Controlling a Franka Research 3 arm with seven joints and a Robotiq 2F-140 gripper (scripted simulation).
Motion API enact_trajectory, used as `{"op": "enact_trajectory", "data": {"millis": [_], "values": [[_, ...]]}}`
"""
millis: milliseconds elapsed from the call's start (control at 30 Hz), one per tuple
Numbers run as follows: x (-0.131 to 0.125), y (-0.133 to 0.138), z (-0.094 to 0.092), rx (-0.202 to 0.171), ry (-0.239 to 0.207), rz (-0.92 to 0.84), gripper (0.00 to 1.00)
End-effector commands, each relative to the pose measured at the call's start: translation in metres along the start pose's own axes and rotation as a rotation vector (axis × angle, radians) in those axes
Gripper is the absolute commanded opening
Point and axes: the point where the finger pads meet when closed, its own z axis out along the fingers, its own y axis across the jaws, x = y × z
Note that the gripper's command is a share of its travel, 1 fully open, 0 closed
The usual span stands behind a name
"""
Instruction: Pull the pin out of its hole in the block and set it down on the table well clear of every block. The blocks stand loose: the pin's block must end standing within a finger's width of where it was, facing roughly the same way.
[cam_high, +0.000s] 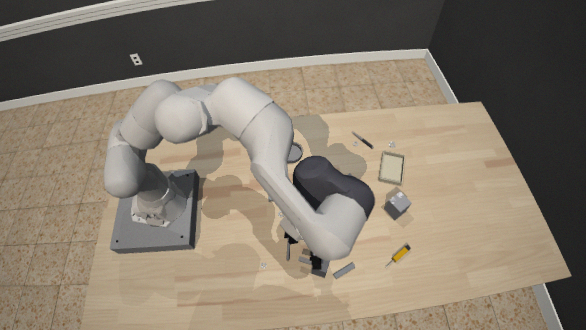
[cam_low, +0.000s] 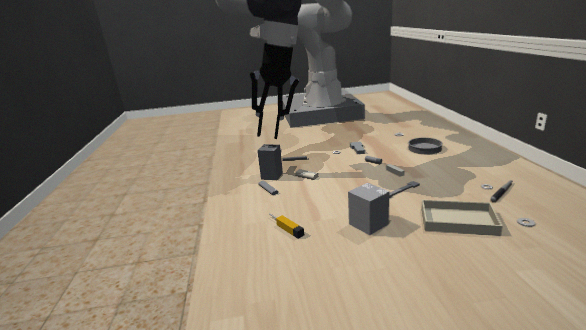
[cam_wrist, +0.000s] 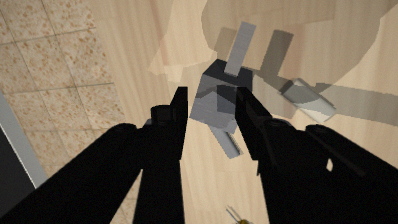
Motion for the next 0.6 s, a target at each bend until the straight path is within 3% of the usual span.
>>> {"op": "enact_trajectory", "data": {"millis": [0, 567], "values": [[0.005, 0.002, 0.002, -0.011, 0.014, 0.014, 0.34], [0.023, 0.010, 0.008, -0.048, 0.065, 0.041, 0.34]]}}
